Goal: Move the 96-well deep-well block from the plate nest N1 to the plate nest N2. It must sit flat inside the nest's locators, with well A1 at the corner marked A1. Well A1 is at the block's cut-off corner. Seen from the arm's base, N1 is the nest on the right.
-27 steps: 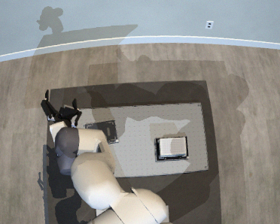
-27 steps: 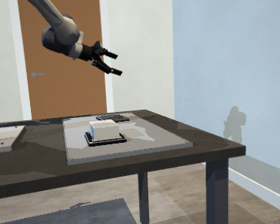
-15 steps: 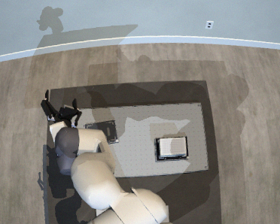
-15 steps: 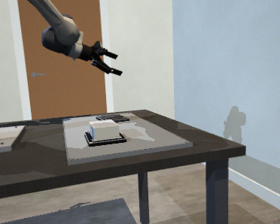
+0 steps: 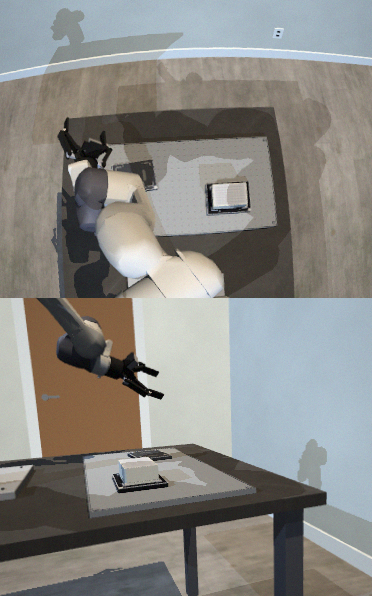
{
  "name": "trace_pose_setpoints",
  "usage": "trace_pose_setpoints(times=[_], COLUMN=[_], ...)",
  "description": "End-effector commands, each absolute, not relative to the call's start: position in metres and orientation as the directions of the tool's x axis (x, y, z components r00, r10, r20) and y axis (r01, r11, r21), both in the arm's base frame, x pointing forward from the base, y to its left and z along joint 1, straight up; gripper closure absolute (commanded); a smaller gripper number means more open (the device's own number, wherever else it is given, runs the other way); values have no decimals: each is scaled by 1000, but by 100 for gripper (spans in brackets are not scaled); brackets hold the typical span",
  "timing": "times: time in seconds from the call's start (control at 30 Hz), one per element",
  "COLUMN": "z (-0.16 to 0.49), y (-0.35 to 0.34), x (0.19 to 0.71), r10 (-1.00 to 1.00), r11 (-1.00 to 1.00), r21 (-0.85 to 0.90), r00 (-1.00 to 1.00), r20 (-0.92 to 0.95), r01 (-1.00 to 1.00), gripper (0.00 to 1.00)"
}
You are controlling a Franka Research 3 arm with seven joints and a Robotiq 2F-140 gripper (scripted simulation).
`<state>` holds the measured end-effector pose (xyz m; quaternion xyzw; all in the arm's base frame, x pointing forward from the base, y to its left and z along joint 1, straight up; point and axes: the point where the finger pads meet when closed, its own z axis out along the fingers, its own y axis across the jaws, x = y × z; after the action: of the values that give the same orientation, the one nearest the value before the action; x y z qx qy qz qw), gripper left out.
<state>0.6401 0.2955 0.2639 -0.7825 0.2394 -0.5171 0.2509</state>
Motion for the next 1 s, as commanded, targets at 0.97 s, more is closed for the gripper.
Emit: trace_pose_setpoints(times=[0.97], z=[244], y=[158], x=[663], r10=[-654], r11=[-735], r21=[-534], r00=[230], r20=[721], r01=[-417], gripper=[0])
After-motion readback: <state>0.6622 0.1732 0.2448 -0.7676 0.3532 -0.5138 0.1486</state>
